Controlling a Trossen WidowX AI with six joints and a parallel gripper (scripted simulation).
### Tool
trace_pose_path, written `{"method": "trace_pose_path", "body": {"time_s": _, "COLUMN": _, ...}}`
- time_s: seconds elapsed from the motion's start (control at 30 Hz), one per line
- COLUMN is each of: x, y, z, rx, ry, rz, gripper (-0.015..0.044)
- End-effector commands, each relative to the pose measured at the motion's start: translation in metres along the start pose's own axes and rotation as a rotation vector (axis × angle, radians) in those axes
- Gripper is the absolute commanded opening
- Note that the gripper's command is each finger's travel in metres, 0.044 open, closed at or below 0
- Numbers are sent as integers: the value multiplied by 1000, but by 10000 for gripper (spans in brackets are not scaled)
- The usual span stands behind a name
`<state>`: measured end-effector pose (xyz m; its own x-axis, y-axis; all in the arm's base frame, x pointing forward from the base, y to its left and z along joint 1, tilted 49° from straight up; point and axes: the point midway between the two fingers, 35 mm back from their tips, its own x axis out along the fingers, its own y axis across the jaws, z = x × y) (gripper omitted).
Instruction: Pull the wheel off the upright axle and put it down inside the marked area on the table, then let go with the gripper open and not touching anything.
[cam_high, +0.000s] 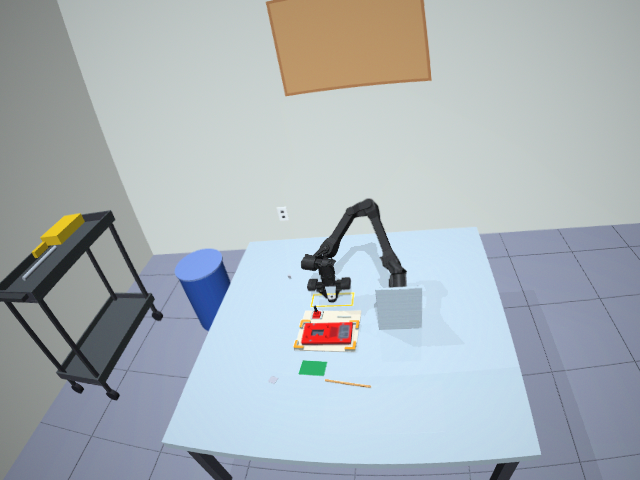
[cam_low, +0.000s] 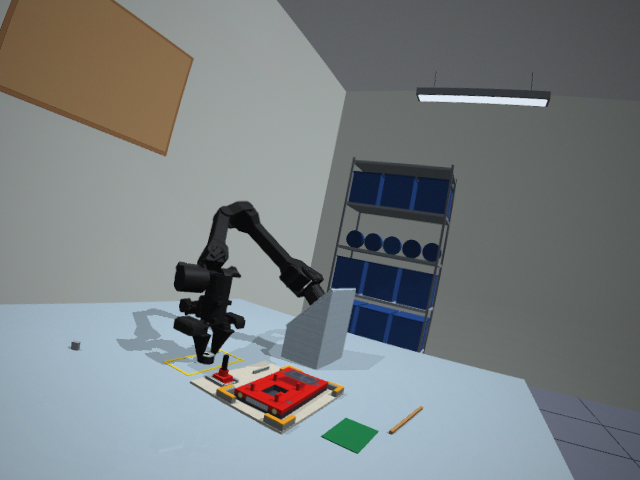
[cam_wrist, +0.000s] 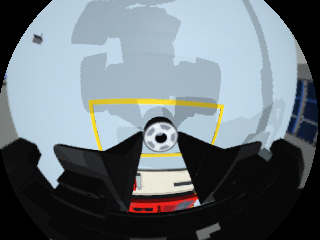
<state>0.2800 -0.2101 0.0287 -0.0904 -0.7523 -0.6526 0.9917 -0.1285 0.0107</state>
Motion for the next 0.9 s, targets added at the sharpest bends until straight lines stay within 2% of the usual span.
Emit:
{"method": "trace_pose_path", "body": {"time_s": 0.0, "x": -2, "y": 0, "z": 0, "rx": 2, "ry": 1, "rz": -1, "gripper": 289}}
{"method": "trace_pose_path", "body": {"time_s": 0.23, "x": -53, "y": 1, "z": 0, "rx": -4, "ry": 7, "rz": 3, "gripper": 300}}
{"method": "trace_pose_path", "body": {"time_s": 0.37, "x": -60, "y": 0, "z": 0, "rx": -5, "ry": 7, "rz": 3, "gripper": 300}}
{"method": "trace_pose_path", "body": {"time_s": 0.4, "x": -54, "y": 0, "z": -4, "rx": -12, "ry": 13, "rz": 10, "gripper": 326}}
{"method": "trace_pose_path", "body": {"time_s": 0.53, "x": -80, "y": -32, "z": -23, "rx": -11, "ry": 22, "rz": 6, "gripper": 431}}
{"method": "trace_pose_path", "body": {"time_s": 0.7, "x": -104, "y": -79, "z": -39, "rx": -9, "ry": 12, "rz": -1, "gripper": 440}}
{"method": "trace_pose_path", "body": {"time_s": 0.87, "x": -105, "y": -81, "z": -39, "rx": -9, "ry": 11, "rz": -1, "gripper": 440}}
